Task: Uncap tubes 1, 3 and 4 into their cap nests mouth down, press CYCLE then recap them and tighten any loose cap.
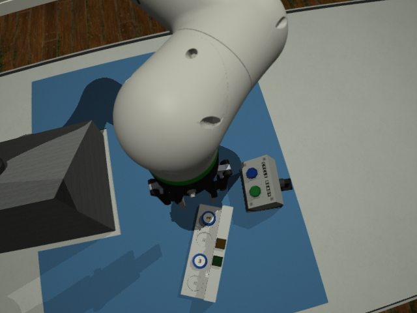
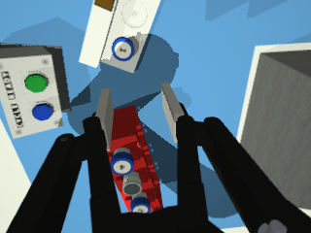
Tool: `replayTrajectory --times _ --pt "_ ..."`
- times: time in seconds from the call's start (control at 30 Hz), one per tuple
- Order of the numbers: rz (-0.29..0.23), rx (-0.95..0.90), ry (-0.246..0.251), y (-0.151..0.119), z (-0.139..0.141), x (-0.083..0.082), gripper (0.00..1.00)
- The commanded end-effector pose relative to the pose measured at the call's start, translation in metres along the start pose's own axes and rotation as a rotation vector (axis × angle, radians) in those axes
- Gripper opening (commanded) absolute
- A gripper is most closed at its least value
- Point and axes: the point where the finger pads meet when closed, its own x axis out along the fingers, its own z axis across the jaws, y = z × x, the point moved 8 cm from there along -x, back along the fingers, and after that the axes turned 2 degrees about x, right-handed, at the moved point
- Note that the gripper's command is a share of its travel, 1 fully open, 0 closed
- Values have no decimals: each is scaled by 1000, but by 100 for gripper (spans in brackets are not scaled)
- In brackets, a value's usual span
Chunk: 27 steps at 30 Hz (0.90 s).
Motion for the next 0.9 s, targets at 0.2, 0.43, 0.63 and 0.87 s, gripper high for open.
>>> replayTrajectory --times 0.2,0.43,0.63,0.87 --pt "21 353 -14 -61 -15 1 35" --pt "21 353 -14 -93 -23 2 35" --pt "21 353 -14 -128 -31 2 35" --pt "21 353 -14 -128 -31 8 35"
